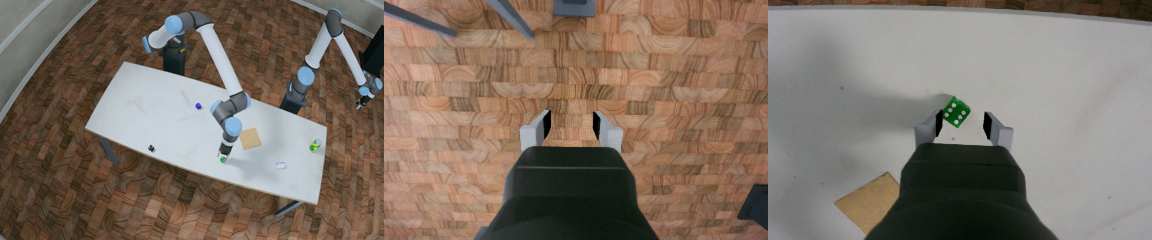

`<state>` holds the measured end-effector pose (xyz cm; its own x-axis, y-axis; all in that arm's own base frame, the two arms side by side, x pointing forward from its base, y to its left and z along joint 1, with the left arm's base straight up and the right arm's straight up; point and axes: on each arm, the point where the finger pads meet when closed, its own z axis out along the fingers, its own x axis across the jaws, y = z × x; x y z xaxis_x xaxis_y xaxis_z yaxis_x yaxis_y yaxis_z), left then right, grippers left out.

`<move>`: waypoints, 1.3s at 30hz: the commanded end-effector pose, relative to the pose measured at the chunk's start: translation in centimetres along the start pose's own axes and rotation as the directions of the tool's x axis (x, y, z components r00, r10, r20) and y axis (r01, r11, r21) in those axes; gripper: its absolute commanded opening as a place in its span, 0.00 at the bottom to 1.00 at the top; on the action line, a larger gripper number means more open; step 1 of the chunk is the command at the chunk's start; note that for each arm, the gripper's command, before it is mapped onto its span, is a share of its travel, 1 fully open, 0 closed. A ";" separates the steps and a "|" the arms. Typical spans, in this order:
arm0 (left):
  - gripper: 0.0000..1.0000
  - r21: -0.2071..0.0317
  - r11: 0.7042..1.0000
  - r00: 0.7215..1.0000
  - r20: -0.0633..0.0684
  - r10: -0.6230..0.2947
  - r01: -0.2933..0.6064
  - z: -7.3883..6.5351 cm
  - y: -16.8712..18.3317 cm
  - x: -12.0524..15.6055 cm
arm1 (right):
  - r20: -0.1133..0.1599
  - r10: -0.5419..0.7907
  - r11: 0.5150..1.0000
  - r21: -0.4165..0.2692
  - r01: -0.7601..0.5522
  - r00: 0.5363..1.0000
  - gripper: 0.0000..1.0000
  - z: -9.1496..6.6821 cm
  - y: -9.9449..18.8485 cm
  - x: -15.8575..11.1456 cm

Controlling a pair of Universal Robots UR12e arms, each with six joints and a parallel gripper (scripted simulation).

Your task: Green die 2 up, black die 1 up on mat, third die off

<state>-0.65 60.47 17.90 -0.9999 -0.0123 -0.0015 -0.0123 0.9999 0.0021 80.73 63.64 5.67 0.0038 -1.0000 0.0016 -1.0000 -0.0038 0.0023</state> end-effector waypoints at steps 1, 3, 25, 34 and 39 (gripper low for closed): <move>1.00 0.002 1.000 1.000 -0.001 -0.002 0.002 0.2 -0.1 0.2 | 0.002 0.001 1.000 0.002 -0.001 1.000 1.00 -0.3 -0.7 -0.4; 1.00 0.002 1.000 1.000 -0.001 -0.002 0.002 0.2 -0.1 0.2 | 0.002 0.001 1.000 0.002 -0.001 1.000 1.00 -0.3 -0.8 -0.5; 1.00 0.002 1.000 1.000 -0.001 -0.002 0.002 0.2 -0.1 0.2 | 0.002 0.001 1.000 0.002 -0.001 1.000 1.00 -0.3 -1.1 -0.7; 1.00 0.002 1.000 1.000 -0.001 -0.002 0.002 0.2 -0.1 0.2 | 0.002 0.001 1.000 0.002 -0.001 1.000 1.00 -0.3 -1.1 -0.7; 1.00 0.002 1.000 1.000 -0.001 -0.002 0.002 0.2 -0.1 0.2 | 0.002 0.001 1.000 0.002 -0.001 1.000 1.00 -0.3 -1.1 -0.7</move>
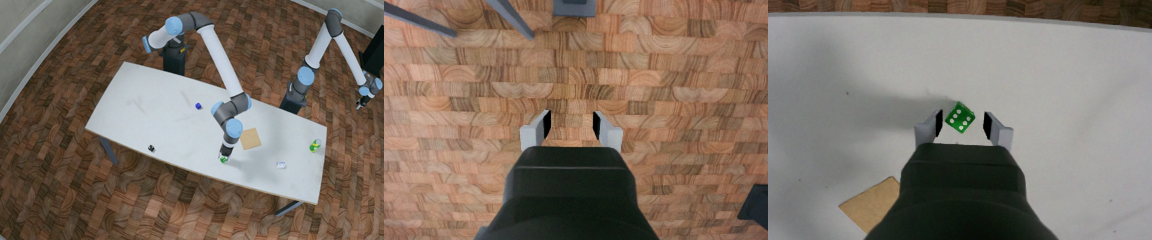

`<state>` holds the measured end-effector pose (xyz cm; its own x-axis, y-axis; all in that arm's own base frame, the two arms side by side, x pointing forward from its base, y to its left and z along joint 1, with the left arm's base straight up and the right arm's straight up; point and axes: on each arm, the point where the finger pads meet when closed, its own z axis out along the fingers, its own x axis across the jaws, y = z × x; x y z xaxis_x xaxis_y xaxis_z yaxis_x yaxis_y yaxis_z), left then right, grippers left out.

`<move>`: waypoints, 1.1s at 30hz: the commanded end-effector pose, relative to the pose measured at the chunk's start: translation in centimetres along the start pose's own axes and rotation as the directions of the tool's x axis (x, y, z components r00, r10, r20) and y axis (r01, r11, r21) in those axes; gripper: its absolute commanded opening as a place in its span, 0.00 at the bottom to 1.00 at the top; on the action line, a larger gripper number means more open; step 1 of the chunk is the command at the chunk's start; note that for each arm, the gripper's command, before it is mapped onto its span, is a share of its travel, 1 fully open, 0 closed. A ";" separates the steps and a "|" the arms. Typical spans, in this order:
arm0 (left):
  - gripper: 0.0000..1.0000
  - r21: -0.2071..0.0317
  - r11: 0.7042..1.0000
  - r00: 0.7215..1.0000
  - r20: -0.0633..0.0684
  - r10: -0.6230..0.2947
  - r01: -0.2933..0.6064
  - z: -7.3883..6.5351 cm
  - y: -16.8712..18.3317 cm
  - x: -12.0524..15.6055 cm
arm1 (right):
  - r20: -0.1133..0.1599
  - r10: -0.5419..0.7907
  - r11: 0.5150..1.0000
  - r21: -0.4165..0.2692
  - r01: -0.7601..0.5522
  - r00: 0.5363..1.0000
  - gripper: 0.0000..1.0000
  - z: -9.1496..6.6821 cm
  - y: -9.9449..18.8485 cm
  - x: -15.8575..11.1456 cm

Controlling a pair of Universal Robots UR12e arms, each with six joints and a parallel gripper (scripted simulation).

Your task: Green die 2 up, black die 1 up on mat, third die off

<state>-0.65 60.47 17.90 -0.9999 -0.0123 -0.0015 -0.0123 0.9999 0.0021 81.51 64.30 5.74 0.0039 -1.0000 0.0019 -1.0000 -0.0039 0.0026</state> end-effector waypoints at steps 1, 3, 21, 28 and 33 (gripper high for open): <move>1.00 0.002 1.000 1.000 -0.001 -0.002 0.002 0.2 -0.1 0.2 | 0.002 0.001 1.000 0.003 -0.001 1.000 1.00 -0.2 -0.3 -0.1; 1.00 0.002 1.000 1.000 -0.001 -0.002 0.002 0.2 -0.1 0.2 | 0.002 0.001 1.000 0.003 -0.001 1.000 1.00 -0.2 -0.3 -0.1; 1.00 0.002 1.000 1.000 -0.001 -0.002 0.002 0.2 -0.1 0.2 | 0.002 0.001 1.000 0.003 -0.001 1.000 1.00 -0.9 -0.3 -0.1; 1.00 0.002 1.000 1.000 -0.001 -0.002 0.002 0.2 -0.1 0.2 | 0.002 0.001 1.000 0.003 -0.001 1.000 1.00 -5.3 -0.3 -0.1; 1.00 0.002 1.000 1.000 -0.001 -0.002 0.002 0.2 -0.1 0.2 | 0.002 0.001 1.000 0.003 -0.001 1.000 1.00 -8.8 -0.3 0.0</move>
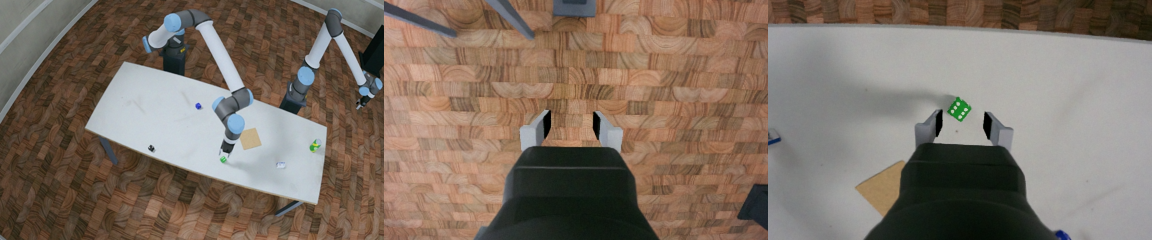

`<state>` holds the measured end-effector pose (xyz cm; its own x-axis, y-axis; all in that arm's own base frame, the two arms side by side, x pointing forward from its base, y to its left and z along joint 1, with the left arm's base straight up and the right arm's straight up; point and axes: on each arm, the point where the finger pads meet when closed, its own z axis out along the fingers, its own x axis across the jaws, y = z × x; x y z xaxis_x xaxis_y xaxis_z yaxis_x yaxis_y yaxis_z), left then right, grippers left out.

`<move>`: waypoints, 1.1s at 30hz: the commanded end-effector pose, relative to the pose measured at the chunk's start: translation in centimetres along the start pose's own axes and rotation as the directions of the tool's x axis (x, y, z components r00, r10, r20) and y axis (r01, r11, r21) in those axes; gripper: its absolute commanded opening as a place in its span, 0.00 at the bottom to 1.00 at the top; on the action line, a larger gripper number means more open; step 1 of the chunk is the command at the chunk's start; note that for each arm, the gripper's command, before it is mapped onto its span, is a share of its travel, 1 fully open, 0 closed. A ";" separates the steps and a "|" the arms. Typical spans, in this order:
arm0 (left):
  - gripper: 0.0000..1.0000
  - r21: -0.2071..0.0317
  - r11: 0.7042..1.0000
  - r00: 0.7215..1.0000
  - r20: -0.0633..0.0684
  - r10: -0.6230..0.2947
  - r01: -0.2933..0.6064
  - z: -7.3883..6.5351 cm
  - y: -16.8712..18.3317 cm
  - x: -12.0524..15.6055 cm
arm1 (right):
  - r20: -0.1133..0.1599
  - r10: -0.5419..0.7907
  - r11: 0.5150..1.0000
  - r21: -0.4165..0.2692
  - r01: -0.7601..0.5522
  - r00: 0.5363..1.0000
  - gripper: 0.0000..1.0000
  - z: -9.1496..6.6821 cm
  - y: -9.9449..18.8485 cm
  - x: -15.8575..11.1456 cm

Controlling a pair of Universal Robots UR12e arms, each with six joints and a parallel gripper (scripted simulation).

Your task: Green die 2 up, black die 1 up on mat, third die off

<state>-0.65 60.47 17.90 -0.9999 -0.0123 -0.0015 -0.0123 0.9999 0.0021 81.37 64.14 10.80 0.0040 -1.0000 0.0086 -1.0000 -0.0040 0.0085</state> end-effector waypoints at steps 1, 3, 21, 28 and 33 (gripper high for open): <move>1.00 0.002 1.000 1.000 -0.001 -0.002 0.002 0.2 -0.1 0.2 | 0.009 0.001 1.000 0.008 -0.001 1.000 1.00 -4.2 -0.4 -0.2; 1.00 0.002 1.000 1.000 -0.001 -0.002 0.002 0.2 -0.1 0.2 | 0.009 0.001 1.000 0.008 -0.001 1.000 1.00 -4.2 -0.4 -0.2; 1.00 0.002 1.000 1.000 -0.001 -0.002 0.002 0.2 -0.1 0.2 | 0.009 0.008 1.000 0.008 -0.008 1.000 1.00 -5.2 -0.4 -0.2; 1.00 0.002 1.000 1.000 -0.001 -0.002 0.002 0.2 -0.1 0.2 | 0.010 0.109 0.994 0.007 -0.109 0.994 1.00 -5.1 -0.3 -0.2; 1.00 0.002 1.000 1.000 -0.001 -0.002 0.002 0.2 -0.1 0.2 | 0.011 0.248 0.969 0.006 -0.248 0.969 1.00 -5.0 -0.2 -0.3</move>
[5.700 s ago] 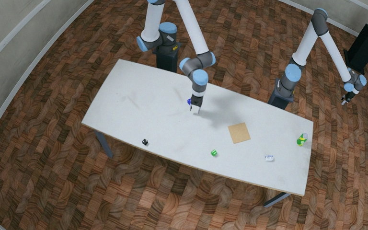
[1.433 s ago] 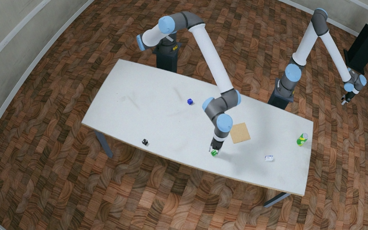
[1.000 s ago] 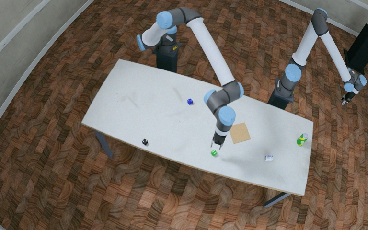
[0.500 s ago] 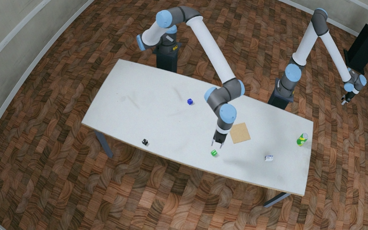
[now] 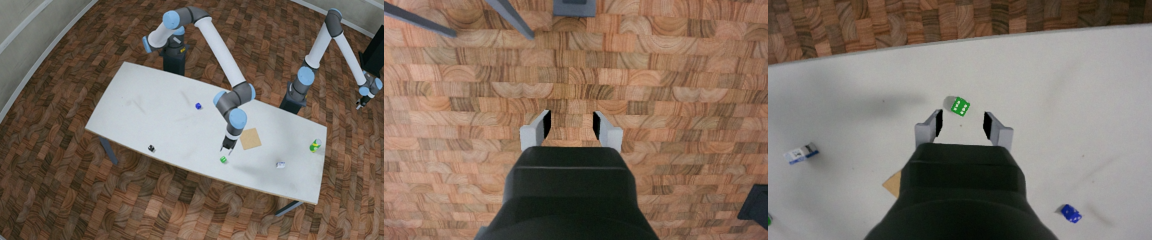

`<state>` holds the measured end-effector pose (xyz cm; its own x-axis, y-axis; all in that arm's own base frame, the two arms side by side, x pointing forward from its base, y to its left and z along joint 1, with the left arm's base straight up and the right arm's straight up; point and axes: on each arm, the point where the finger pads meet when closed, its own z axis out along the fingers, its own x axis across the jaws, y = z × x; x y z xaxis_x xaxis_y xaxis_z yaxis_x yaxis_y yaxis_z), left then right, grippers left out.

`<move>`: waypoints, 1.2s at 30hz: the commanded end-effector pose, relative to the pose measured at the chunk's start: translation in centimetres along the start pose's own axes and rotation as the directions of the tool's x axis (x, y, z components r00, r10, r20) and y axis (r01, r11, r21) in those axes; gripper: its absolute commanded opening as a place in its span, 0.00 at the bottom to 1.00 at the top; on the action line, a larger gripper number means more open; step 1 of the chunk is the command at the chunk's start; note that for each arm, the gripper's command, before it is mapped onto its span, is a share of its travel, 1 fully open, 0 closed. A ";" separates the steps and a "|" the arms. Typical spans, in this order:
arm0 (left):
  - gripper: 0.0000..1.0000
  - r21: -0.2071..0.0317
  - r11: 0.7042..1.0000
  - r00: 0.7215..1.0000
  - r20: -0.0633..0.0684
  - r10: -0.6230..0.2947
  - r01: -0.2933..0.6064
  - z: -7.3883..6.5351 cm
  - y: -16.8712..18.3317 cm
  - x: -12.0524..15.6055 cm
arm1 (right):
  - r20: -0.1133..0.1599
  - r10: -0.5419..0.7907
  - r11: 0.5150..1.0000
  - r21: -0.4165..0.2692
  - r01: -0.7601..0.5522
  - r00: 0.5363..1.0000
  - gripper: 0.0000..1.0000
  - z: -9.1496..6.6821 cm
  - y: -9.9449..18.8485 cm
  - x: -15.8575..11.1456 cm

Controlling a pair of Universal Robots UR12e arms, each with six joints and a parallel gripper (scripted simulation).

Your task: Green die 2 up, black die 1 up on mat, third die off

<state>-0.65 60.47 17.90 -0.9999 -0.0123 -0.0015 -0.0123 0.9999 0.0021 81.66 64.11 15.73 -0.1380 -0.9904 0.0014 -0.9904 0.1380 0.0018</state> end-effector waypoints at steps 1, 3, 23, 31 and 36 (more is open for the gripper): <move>1.00 0.002 1.000 1.000 -0.001 -0.002 0.002 0.2 -0.1 0.2 | 0.002 0.139 0.990 0.002 -0.139 0.990 1.00 -0.1 0.1 -0.3; 1.00 0.002 1.000 1.000 -0.001 -0.002 0.002 0.2 -0.1 0.2 | 0.002 0.169 0.986 0.001 -0.169 0.986 1.00 0.0 0.2 -0.3; 1.00 0.002 1.000 1.000 -0.001 -0.002 0.002 0.2 -0.1 0.2 | 0.002 0.437 0.899 0.001 -0.437 0.899 1.00 0.2 0.6 -0.5; 1.00 0.002 1.000 1.000 -0.001 -0.002 0.002 0.2 -0.1 0.2 | 0.002 0.437 0.899 0.001 -0.437 0.899 1.00 0.2 0.6 -0.5; 1.00 0.002 1.000 1.000 -0.001 -0.002 0.002 0.2 -0.1 0.2 | 0.002 0.436 0.900 0.001 -0.436 0.900 1.00 0.2 0.6 -0.5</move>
<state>-0.65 60.47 17.90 -0.9999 -0.0123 -0.0015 -0.0123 0.9999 0.0021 80.99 64.39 15.28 -0.5572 -0.8304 0.0034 -0.8304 0.5572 0.0014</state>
